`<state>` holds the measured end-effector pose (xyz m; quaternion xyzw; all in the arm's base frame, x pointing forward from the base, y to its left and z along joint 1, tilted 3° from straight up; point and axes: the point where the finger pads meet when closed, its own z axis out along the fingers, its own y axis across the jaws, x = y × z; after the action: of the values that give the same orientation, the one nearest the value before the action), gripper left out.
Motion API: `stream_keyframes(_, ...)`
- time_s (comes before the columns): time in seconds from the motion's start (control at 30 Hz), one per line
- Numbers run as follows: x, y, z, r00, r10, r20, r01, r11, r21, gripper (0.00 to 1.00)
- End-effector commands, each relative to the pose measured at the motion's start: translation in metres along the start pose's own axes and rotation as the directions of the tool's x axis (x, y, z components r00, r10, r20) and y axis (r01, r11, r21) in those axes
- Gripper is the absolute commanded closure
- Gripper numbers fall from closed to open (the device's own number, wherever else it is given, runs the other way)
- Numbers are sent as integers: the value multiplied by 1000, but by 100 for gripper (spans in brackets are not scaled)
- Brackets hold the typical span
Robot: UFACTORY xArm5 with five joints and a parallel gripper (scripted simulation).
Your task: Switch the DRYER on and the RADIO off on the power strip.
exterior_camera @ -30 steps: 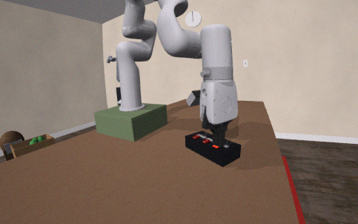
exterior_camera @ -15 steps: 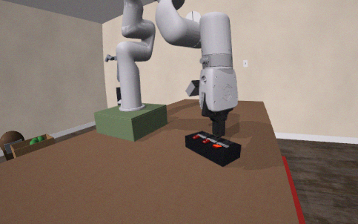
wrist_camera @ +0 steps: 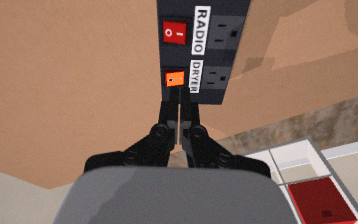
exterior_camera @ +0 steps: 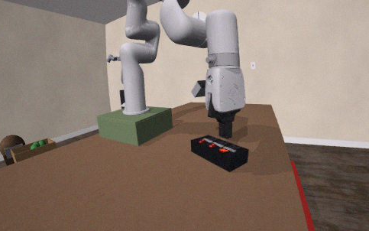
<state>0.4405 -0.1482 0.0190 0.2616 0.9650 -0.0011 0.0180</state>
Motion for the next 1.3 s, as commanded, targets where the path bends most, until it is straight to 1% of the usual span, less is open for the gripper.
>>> stream_keyframes(0.0,-1,0,-1,1000,0,4,0,1000,-1,100)
stream_keyframes(0.17,-1,0,-1,1000,0,4,0,1000,-1,100)
stream_keyframes(0.2,-1,0,-1,1000,0,4,0,1000,-1,0)
stream_keyframes(0.33,-2,0,-5,1000,0,4,0,1000,-1,0)
stream_keyframes(0.43,-2,-1,-14,1000,0,4,0,1000,-1,0)
stream_keyframes(0.5,-2,-1,-14,1000,0,4,0,1000,-1,0)
stream_keyframes(0.6,-2,-1,-28,1000,0,4,0,1000,-1,0)
stream_keyframes(0.87,-1,0,-74,1000,0,4,0,1000,-1,0)
stream_keyframes(1.0,-1,0,-91,1000,0,4,0,1000,-1,0)
stream_keyframes(1.07,-1,0,-91,1000,0,4,0,1000,-1,0)
stream_keyframes(1.17,-1,0,-97,1000,0,4,0,1000,-1,0)
stream_keyframes(1.27,-1,0,-99,1000,0,4,0,1000,-1,0)
